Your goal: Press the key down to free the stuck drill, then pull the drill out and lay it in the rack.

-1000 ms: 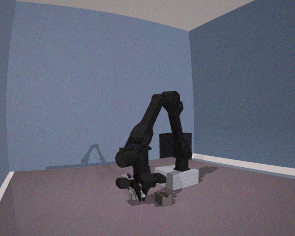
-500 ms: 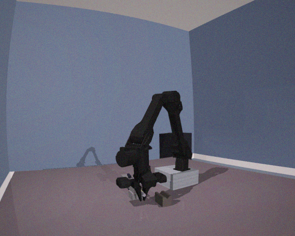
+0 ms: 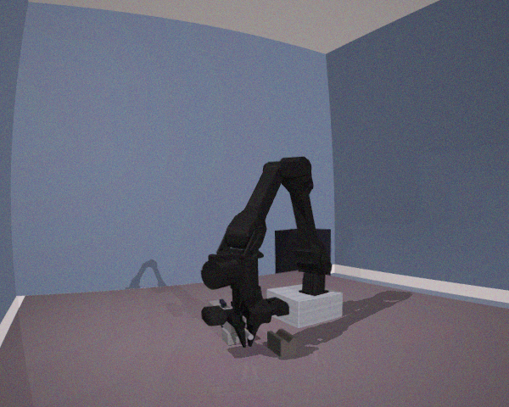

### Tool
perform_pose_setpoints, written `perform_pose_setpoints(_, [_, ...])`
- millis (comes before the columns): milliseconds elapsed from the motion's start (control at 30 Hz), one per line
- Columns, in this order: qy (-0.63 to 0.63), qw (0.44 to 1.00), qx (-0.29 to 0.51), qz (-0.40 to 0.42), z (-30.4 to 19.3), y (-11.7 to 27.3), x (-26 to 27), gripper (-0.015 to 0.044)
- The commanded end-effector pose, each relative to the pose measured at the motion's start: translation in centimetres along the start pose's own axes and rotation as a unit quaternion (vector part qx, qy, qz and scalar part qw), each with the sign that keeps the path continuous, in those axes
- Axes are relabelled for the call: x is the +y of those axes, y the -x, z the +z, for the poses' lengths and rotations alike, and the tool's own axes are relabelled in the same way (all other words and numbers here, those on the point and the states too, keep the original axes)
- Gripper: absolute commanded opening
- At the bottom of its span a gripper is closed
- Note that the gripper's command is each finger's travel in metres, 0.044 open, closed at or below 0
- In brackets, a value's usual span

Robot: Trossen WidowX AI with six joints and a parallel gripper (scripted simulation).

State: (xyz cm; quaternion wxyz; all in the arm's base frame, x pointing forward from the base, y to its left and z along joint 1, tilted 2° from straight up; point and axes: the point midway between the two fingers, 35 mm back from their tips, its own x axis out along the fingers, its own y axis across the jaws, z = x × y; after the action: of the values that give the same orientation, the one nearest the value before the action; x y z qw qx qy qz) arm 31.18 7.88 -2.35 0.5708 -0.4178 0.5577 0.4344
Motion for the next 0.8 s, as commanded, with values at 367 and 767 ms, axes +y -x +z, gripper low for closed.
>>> perform_pose_setpoints(367, [-0.001,1.0,-0.003,-0.001,2.1,0.3,-0.3,0.0])
perform_pose_setpoints(767, [-0.001,1.0,-0.004,-0.001,3.8,0.3,-0.3,0.0])
